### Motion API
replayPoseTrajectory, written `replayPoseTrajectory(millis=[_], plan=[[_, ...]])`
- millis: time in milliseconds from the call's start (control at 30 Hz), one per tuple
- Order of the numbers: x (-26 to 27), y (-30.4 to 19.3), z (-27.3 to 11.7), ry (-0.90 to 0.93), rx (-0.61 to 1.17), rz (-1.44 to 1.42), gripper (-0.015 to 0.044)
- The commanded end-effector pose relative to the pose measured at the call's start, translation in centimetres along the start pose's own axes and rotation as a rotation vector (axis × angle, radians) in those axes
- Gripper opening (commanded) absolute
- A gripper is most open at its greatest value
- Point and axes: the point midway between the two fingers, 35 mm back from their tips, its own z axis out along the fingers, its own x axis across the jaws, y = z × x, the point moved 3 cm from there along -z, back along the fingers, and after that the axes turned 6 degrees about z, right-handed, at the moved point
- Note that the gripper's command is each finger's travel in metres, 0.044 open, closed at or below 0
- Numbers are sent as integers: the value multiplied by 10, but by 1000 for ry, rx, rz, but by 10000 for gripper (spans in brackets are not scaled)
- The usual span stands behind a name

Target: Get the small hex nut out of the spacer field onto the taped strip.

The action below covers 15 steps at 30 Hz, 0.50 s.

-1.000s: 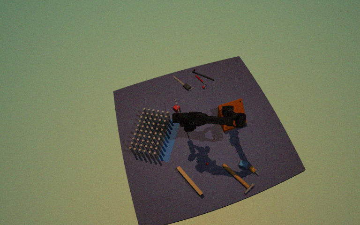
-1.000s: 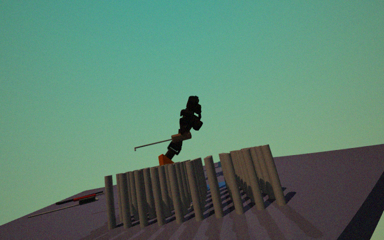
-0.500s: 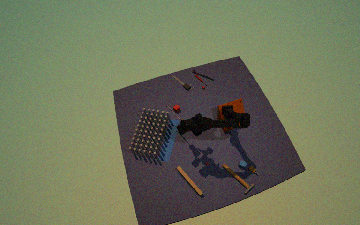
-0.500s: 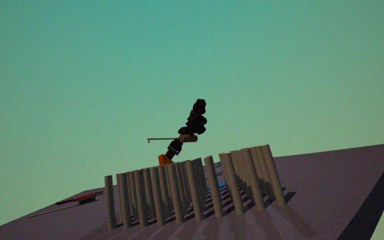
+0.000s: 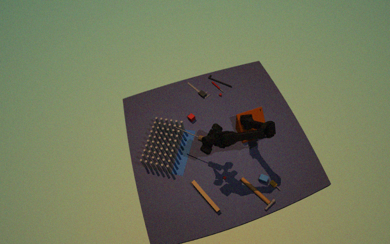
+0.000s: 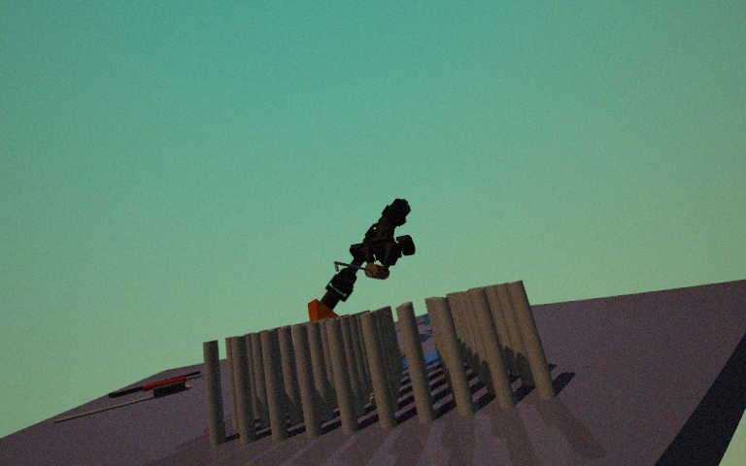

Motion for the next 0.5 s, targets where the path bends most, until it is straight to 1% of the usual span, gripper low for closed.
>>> replayPoseTrajectory(millis=[0, 167, 467], plan=[[0, 11, -6, -2, 5, -152, 0], [0, 21, -11, -8, 2, -301, 0], [-2, 23, -6, -7, 2, -307, 0]])
